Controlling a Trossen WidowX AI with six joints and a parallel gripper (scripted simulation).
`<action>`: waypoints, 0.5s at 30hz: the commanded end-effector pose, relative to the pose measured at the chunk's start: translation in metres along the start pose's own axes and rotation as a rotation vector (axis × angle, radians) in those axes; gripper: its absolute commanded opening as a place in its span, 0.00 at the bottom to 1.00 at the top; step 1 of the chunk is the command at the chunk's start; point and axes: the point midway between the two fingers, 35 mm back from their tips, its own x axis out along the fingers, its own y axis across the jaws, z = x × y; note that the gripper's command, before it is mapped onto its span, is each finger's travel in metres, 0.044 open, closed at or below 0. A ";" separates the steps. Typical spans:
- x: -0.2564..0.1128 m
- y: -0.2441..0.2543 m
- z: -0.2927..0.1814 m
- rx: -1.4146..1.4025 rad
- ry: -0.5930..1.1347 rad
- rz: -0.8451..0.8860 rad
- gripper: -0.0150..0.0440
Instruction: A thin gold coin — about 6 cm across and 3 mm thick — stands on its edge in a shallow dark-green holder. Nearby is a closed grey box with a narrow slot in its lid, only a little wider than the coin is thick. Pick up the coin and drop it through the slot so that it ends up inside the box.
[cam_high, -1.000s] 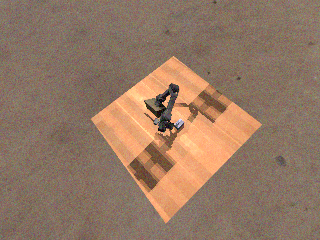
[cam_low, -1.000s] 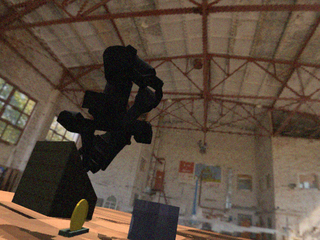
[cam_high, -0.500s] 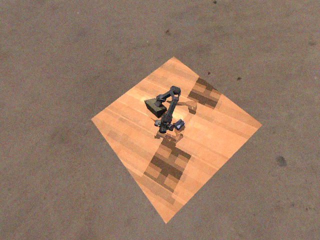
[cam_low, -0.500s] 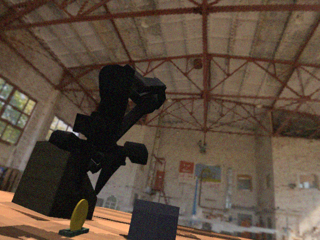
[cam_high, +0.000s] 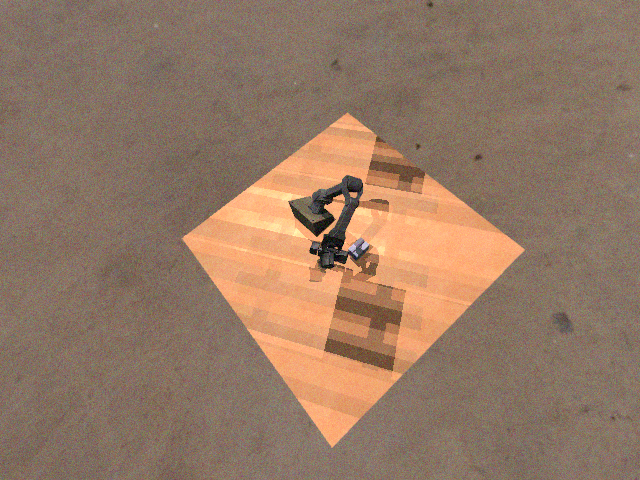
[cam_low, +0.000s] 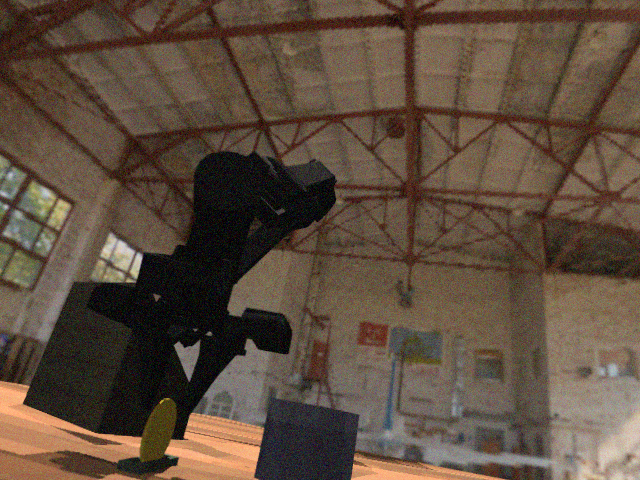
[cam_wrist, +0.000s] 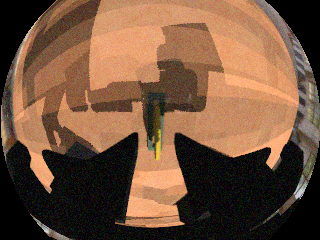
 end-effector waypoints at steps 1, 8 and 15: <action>0.006 0.000 -0.001 0.005 0.005 0.003 0.53; 0.017 0.000 -0.002 0.004 0.006 0.003 0.53; 0.028 -0.001 -0.003 0.004 0.007 0.004 0.53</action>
